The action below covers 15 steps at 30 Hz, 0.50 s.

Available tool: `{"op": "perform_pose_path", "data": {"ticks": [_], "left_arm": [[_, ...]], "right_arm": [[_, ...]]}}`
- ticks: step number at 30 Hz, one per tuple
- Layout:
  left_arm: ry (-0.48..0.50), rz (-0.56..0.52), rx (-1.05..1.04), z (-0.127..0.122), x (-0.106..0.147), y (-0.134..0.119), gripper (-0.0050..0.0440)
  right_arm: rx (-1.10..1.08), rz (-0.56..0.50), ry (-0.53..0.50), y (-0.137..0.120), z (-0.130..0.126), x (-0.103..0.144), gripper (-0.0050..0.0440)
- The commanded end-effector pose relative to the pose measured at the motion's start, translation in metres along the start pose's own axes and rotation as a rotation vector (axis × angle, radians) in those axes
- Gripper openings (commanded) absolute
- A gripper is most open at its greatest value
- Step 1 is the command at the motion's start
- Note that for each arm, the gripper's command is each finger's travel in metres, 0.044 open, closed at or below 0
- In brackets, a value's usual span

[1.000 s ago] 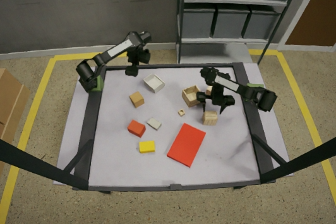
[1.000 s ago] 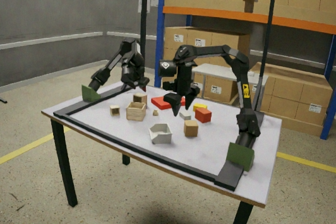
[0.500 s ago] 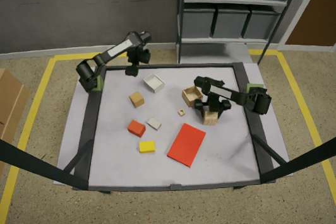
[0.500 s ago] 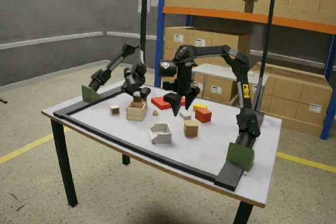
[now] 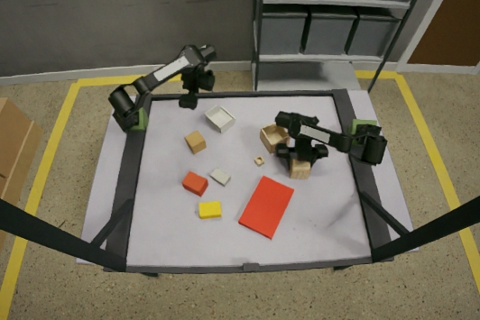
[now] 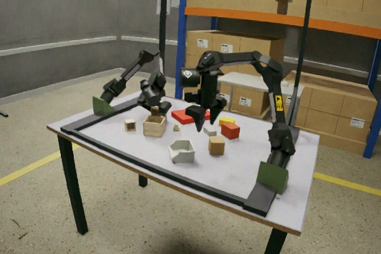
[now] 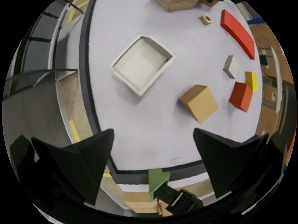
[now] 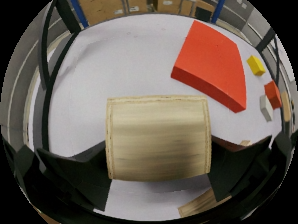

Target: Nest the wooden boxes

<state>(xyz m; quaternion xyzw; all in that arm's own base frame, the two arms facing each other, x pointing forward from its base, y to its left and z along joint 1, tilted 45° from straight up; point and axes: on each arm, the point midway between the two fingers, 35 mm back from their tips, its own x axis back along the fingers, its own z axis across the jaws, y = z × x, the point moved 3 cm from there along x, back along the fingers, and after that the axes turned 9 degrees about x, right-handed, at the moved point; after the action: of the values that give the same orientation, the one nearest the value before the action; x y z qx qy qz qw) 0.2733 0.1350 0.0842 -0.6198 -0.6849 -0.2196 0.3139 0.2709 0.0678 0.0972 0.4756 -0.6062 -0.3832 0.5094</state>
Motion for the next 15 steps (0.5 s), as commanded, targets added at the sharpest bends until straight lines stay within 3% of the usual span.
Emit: {"op": "perform_pose_path", "data": {"ticks": [1, 15], "left_arm": [[0.010, -0.014, -0.012, -0.0023, 0.0050, 0.0006, 0.0400], [0.010, -0.014, -0.012, -0.0023, 0.0050, 0.0006, 0.0400]], "right_arm": [[0.007, 0.001, -0.001, 0.0020, -0.0007, -0.0001, 0.0336], [0.007, 0.001, -0.001, 0.0020, -0.0007, -0.0001, 0.0276]]}}
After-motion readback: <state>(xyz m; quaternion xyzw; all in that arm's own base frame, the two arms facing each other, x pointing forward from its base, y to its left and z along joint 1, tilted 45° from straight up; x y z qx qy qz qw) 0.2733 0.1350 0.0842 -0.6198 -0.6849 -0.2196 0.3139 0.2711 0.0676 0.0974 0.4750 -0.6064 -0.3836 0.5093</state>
